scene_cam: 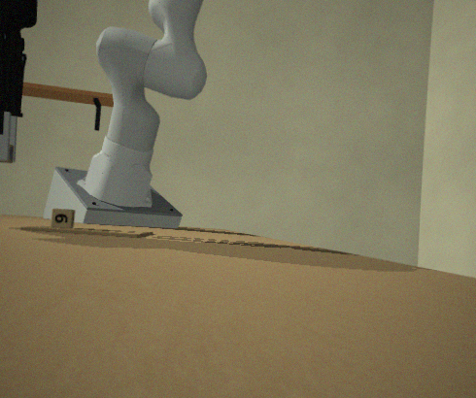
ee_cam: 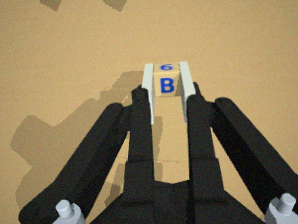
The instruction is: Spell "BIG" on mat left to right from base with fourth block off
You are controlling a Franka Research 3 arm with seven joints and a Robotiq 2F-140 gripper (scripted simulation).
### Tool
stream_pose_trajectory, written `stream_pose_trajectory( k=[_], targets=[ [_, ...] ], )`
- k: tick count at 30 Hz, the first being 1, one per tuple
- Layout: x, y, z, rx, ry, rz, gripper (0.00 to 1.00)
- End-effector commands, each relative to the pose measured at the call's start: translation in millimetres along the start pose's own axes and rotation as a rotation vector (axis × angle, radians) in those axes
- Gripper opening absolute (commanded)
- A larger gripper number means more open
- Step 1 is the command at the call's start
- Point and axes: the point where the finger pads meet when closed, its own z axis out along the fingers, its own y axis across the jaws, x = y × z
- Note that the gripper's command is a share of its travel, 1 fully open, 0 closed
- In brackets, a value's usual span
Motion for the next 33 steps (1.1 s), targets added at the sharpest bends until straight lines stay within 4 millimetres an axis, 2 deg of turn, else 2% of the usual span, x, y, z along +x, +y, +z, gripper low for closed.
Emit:
stream_pose_trajectory(
  k=[1, 33],
  targets=[
    [-2, -1, 0, 0.0, 0.005, -0.104, 0.13],
    [-79, -19, 0, -0.009, 0.01, -0.729, 0.13]
  ],
)
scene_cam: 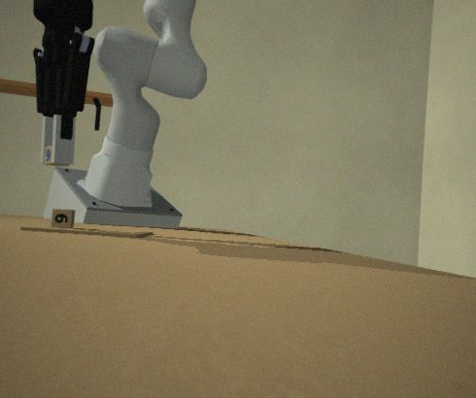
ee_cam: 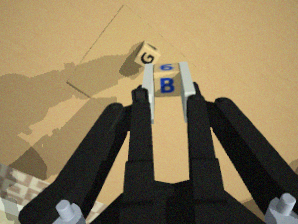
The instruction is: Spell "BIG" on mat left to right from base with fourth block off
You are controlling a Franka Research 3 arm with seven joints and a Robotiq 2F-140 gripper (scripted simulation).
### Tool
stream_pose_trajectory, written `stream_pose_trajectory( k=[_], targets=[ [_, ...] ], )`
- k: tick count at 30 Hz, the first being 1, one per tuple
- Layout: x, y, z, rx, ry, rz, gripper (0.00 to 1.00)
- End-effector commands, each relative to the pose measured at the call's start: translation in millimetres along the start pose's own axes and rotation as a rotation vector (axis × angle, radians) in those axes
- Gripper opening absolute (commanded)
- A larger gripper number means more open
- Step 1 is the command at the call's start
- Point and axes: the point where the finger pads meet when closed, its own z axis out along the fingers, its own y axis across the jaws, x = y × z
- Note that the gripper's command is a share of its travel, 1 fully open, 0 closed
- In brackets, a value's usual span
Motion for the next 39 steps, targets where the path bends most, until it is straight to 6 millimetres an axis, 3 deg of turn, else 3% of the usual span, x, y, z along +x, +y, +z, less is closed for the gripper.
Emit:
stream_pose_trajectory(
  k=[1, 39],
  targets=[
    [-2, -3, -1, -0.002, 0.007, -0.117, 0.13],
    [-69, -61, -9, -0.002, 0.046, -0.863, 0.13]
  ],
)
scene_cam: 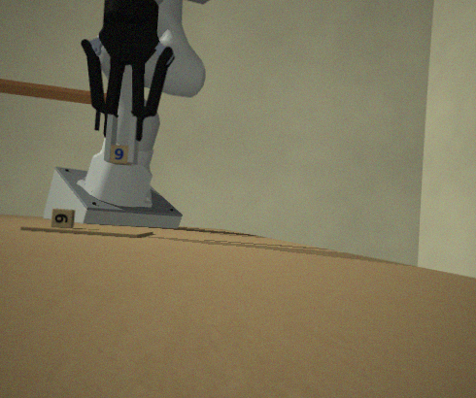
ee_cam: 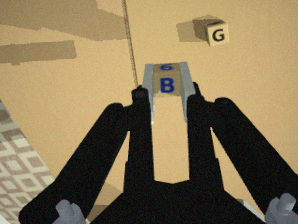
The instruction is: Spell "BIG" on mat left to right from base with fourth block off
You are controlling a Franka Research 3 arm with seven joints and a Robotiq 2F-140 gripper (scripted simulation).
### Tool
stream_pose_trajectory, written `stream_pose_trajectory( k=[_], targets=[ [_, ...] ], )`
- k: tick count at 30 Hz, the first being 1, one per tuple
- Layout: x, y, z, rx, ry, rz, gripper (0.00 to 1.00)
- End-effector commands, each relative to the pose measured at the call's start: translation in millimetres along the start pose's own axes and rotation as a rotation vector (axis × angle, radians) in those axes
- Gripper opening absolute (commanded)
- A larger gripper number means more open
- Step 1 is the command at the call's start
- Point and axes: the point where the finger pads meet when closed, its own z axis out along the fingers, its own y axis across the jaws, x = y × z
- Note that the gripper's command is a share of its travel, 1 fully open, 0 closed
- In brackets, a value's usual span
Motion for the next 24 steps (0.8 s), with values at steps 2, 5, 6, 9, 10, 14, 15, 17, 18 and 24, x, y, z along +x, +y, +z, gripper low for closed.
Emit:
stream_pose_trajectory(
  k=[2, 5, 6, 9, 10, 14, 15, 17, 18, 24],
  targets=[
    [-0.7, -9.5, -2.2, -0.005, 0.012, -0.159, 0.13],
    [-1.8, -15.2, -3.2, -0.006, 0.016, -0.21, 0.13],
    [-1.9, -15.7, -3.3, -0.006, 0.017, -0.216, 0.13],
    [-1.9, -15.7, -3.3, -0.006, 0.017, -0.216, 0.13],
    [-1.9, -15.7, -3.3, -0.006, 0.017, -0.216, 0.13],
    [-1.9, -15.7, -3.3, -0.006, 0.017, -0.216, 0.13],
    [-1.9, -15.7, -3.3, -0.006, 0.017, -0.216, 0.13],
    [-1.9, -15.7, -3.3, -0.006, 0.017, -0.216, 0.13],
    [-1.9, -15.7, -3.3, -0.006, 0.017, -0.216, 0.13],
    [-1.8, -15.7, 2.7, -0.006, 0.017, -0.216, 0.13]
  ],
)
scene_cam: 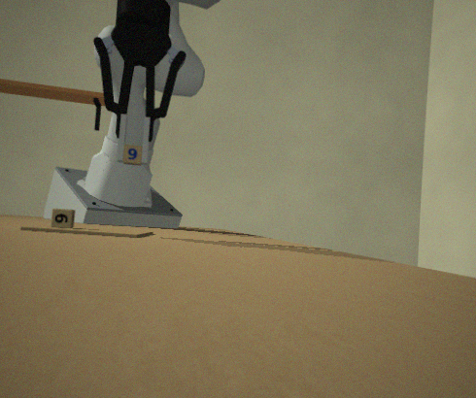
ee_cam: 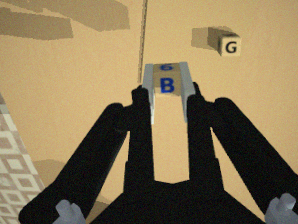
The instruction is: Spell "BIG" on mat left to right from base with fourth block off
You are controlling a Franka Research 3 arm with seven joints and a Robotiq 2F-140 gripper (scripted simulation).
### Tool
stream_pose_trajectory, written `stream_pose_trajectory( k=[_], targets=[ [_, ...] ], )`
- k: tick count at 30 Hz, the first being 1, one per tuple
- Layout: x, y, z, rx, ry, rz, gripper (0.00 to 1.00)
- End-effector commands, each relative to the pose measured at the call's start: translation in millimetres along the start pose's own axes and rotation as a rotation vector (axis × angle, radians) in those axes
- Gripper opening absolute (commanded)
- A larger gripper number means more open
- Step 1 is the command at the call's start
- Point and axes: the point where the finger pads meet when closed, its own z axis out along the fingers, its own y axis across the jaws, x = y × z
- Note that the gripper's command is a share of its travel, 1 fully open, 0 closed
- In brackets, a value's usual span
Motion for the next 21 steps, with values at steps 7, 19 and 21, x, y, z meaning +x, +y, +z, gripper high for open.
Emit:
stream_pose_trajectory(
  k=[7, 19, 21],
  targets=[
    [0, 0, 21, -0.001, 0.001, -0.017, 0.13],
    [0, 0, 76, -0.001, 0.001, -0.017, 0.13],
    [0, 0, 83, -0.001, 0.001, -0.017, 0.13]
  ],
)
